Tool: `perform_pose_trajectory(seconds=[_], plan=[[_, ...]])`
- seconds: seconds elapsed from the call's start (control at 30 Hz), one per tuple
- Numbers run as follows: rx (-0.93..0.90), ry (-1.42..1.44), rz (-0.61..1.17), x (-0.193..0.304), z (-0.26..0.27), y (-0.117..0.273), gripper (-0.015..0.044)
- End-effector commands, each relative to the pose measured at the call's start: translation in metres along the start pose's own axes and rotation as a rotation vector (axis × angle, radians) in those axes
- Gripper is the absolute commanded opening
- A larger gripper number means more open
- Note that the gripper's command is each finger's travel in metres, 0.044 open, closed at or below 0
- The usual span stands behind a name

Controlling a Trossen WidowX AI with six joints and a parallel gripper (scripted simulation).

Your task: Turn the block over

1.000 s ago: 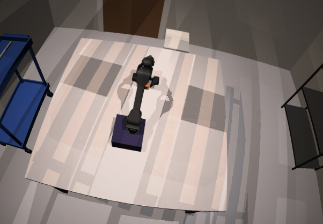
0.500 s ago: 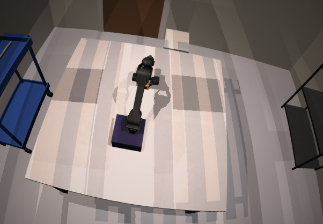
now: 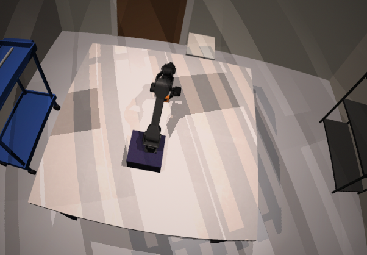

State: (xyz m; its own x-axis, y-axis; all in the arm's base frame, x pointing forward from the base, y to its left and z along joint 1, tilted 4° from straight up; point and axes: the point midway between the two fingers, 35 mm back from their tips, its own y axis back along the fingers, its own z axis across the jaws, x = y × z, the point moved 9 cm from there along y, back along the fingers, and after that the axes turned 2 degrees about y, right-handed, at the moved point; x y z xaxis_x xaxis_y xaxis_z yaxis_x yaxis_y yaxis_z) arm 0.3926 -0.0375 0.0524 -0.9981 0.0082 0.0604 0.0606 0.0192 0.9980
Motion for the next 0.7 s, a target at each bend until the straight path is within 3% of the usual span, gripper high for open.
perform_pose_trajectory(seconds=[0.0, 0.67], plan=[[0.004, 0.000, -0.030, -0.003, 0.000, 0.019, 0.0000], [0.007, 0.004, -0.257, 0.012, 0.000, 0.001, 0.0000]])
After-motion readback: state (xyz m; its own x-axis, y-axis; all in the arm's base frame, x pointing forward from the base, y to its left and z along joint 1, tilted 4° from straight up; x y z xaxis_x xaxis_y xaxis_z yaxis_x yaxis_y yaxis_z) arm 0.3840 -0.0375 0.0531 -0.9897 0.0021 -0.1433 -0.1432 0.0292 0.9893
